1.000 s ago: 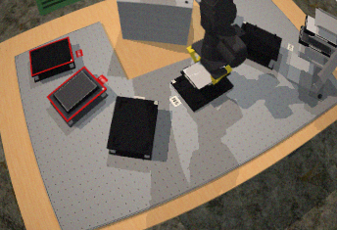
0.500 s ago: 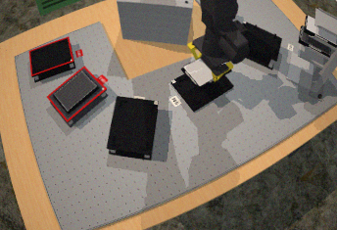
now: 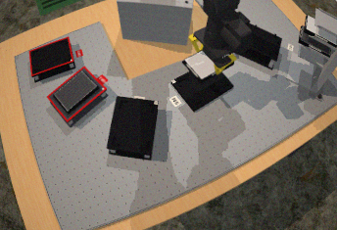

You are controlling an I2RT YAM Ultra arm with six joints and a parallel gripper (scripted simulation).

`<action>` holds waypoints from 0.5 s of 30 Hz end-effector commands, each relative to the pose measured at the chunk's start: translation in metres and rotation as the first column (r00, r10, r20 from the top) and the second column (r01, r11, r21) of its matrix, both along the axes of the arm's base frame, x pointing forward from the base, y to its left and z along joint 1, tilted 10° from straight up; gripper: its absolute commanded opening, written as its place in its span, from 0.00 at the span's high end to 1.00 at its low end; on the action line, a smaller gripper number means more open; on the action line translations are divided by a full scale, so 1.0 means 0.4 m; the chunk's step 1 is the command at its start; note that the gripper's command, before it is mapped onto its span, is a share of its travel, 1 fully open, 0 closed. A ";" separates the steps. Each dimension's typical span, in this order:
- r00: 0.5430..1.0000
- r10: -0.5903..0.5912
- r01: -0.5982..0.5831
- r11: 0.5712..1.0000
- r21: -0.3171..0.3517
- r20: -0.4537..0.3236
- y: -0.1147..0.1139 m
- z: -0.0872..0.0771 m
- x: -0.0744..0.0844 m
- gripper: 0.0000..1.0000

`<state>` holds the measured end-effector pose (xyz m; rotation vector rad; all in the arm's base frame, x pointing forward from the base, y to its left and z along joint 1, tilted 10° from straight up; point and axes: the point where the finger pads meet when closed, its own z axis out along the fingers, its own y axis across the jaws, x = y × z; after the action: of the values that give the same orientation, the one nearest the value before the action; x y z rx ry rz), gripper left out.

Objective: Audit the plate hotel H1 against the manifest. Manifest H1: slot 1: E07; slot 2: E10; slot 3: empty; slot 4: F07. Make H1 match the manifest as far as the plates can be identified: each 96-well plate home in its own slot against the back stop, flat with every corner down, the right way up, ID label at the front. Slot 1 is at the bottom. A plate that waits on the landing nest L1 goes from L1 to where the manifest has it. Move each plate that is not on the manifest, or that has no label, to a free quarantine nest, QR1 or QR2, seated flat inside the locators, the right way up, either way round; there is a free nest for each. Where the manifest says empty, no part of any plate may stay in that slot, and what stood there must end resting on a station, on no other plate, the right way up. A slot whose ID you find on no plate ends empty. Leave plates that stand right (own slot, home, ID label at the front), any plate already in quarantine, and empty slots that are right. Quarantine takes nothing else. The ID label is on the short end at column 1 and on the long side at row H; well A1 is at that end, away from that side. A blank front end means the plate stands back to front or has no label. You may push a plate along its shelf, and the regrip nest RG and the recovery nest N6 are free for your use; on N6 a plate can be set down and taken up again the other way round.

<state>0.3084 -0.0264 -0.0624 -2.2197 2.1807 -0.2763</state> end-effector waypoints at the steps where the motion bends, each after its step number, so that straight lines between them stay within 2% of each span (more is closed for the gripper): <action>1: 1.000 0.000 0.000 1.000 0.002 0.030 0.010 0.056 0.024 0.14; 15: 1.000 0.001 -0.001 1.000 0.003 0.030 0.020 0.136 0.010 0.14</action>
<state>0.3047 -0.0226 -0.0286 -2.2205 2.1813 -0.2750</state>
